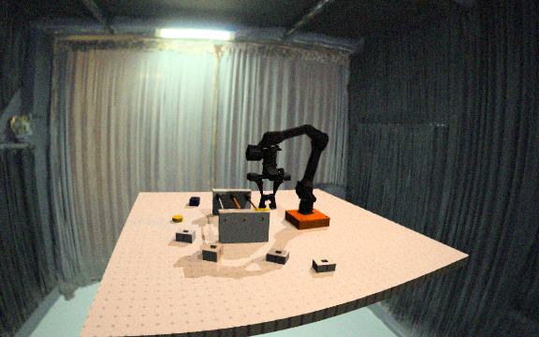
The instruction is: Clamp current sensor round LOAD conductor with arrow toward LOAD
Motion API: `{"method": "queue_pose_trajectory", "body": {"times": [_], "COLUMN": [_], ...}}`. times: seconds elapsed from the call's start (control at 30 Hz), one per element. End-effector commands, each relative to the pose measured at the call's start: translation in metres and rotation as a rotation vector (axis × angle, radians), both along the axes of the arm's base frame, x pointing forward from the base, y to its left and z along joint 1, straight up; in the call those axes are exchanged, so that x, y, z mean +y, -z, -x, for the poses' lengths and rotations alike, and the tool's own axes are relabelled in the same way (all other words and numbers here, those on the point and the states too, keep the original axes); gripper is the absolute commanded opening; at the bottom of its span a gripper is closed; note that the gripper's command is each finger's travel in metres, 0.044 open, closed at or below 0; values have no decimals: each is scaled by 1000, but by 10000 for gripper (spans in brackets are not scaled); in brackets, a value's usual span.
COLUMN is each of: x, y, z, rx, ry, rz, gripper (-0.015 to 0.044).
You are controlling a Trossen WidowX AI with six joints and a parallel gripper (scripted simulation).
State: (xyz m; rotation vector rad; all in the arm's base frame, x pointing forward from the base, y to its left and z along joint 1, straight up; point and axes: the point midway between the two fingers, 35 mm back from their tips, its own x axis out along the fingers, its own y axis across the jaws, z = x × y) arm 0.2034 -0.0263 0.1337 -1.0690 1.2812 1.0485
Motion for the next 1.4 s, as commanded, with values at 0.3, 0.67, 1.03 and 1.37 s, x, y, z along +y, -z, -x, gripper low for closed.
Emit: {"method": "queue_pose_trajectory", "body": {"times": [0.3, 0.67, 1.03, 1.37], "x": [0, -9, -19, -19], "y": [-52, -51, -44, -28], "z": [1, -30, -63, -65], "rx": [-5, -8, -11, -11], "ry": [-5, 24, 54, 54], "rz": [-3, -2, -2, -2], "gripper": [0, 0, 0, 0]}}
